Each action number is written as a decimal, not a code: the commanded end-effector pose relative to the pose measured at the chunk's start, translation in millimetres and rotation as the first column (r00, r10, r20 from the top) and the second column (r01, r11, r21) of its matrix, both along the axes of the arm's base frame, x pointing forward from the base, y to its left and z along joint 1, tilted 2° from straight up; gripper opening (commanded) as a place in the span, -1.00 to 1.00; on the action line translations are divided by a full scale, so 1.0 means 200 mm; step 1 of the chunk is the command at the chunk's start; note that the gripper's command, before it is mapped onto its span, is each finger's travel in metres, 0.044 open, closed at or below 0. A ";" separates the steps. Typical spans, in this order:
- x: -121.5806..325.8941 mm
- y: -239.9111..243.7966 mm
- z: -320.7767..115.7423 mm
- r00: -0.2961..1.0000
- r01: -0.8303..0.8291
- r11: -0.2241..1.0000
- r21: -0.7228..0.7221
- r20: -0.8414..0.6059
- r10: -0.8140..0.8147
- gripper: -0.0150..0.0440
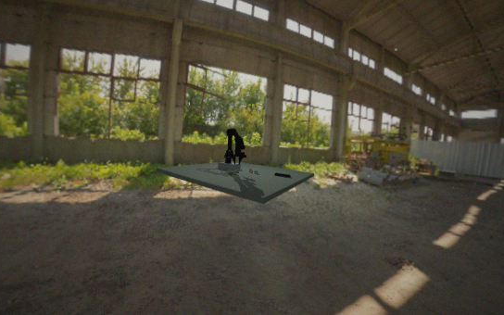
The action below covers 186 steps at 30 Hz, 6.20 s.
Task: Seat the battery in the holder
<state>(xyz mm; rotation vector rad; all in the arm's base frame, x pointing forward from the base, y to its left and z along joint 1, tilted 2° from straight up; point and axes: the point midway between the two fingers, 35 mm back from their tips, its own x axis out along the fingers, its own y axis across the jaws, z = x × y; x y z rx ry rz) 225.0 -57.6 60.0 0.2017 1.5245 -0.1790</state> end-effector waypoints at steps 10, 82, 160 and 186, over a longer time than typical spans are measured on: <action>-0.06 0.07 -0.18 0.741 0.671 0.741 0.023 -0.035 -0.671 0.35; 0.12 0.19 -0.12 0.868 0.497 0.867 0.026 -0.022 -0.496 -0.19; 0.51 0.78 -0.27 0.875 -0.161 0.980 0.117 -0.443 0.197 -0.19; 0.56 0.78 -0.29 0.852 -0.162 0.980 0.117 -0.484 0.199 -0.19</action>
